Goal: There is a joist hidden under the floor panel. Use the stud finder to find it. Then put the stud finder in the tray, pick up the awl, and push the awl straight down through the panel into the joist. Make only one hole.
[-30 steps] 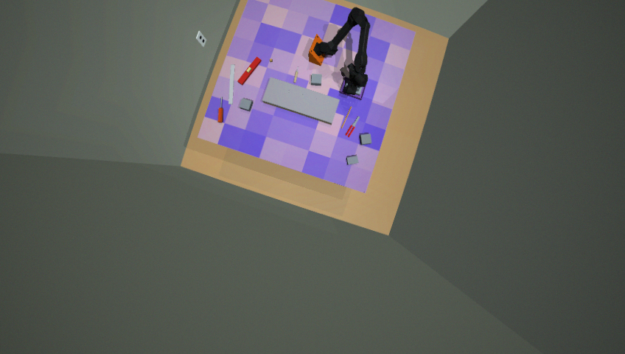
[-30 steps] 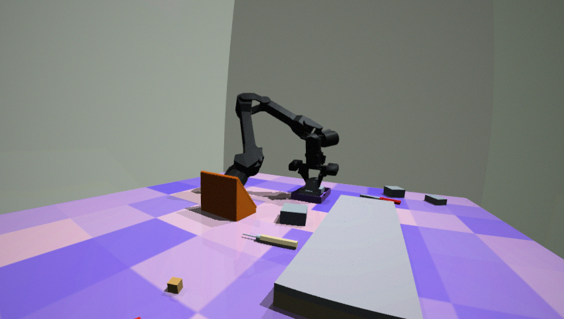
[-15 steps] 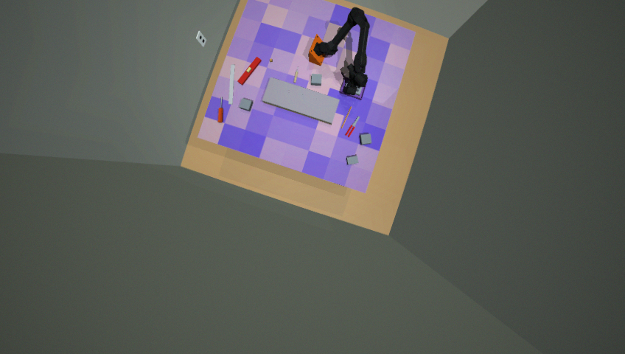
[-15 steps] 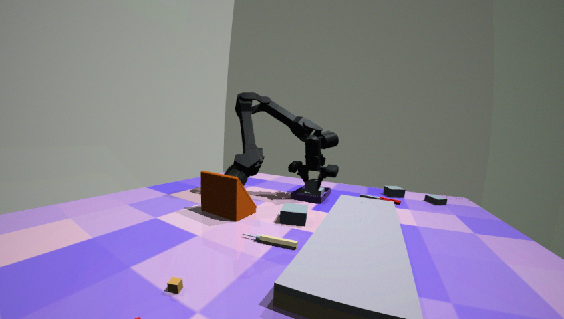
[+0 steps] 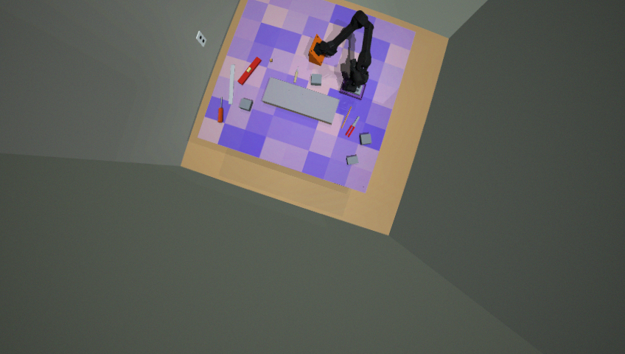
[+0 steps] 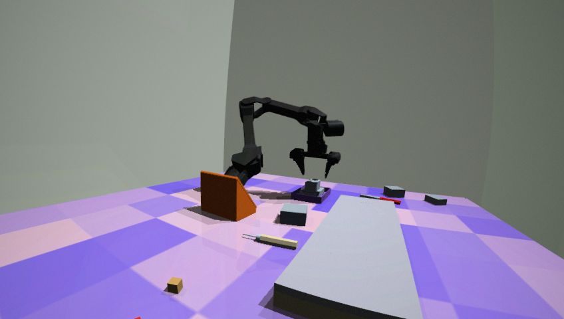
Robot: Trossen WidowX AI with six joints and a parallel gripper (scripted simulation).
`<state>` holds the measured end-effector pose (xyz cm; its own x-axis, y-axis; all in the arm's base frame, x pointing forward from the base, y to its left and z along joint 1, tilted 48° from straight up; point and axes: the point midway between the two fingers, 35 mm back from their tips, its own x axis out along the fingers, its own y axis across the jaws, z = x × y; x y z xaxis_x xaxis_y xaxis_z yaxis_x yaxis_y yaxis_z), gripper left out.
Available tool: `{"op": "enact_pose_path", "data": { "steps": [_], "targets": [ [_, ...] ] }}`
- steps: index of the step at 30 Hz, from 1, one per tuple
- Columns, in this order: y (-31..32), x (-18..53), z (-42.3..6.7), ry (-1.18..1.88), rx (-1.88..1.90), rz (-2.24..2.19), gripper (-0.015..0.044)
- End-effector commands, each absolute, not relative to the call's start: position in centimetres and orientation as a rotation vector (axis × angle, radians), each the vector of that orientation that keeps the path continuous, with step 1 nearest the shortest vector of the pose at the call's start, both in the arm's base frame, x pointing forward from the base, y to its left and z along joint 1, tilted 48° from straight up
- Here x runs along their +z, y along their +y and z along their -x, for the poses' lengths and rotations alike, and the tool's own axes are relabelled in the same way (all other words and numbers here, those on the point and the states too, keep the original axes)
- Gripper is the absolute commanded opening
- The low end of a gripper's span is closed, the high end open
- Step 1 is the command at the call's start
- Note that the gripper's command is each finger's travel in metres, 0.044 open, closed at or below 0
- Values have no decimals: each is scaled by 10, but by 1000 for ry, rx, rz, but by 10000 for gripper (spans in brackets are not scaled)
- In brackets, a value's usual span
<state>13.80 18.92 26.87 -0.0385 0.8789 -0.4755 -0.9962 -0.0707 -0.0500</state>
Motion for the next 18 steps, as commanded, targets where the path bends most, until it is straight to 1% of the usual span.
{"op": "enact_pose_path", "data": {
  "steps": [1, 5, 6, 8, 14, 18],
  "targets": [
    [162, 304, -133, 304, 1586, 408, 440],
    [162, 304, -133, 304, 1586, 408, 440],
    [170, 289, -136, 332, 1586, 421, 440],
    [167, 283, -145, 366, 1565, 414, 440],
    [139, 230, -205, 620, 1407, 341, 440],
    [109, 195, -231, 758, 1287, 295, 440]
  ]
}}
